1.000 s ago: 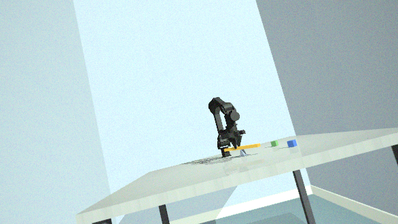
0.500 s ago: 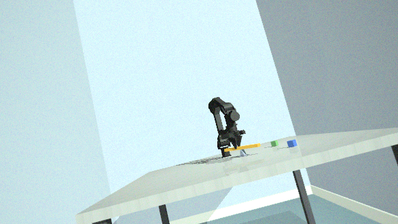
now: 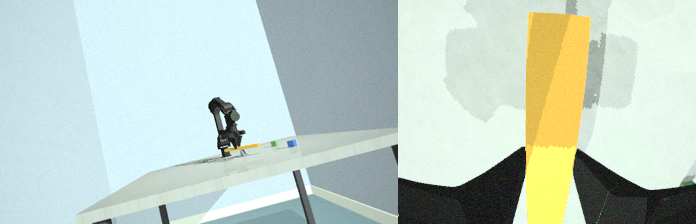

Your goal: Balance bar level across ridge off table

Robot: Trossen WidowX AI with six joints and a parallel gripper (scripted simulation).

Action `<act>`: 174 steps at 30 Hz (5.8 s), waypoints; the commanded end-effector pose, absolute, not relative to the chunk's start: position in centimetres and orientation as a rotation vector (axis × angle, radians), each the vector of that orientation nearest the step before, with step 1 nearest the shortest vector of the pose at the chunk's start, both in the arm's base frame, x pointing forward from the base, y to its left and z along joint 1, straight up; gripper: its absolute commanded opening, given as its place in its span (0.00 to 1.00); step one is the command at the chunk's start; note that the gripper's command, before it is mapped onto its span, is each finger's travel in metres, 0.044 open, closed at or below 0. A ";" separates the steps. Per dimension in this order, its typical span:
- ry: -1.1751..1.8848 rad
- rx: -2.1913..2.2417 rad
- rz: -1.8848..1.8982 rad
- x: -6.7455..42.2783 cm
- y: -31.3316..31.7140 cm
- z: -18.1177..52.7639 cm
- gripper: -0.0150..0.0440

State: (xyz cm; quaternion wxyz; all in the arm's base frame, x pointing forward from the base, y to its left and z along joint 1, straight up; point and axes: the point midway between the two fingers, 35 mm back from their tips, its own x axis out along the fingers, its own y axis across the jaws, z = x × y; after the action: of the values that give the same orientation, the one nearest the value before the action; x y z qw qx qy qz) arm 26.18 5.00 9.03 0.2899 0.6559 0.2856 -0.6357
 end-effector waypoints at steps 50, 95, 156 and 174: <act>0.757 1.753 -1.701 26.1 4.9 8.9 0.25; 0.757 1.753 -1.701 26.2 5.0 9.1 0.25; 0.761 1.752 -1.697 26.2 5.0 9.1 0.25; 0.761 1.752 -1.697 26.2 5.0 9.1 0.34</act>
State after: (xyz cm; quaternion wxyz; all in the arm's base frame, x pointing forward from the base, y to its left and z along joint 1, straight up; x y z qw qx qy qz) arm 26.20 4.98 9.08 0.2892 0.6564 0.2853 -0.6357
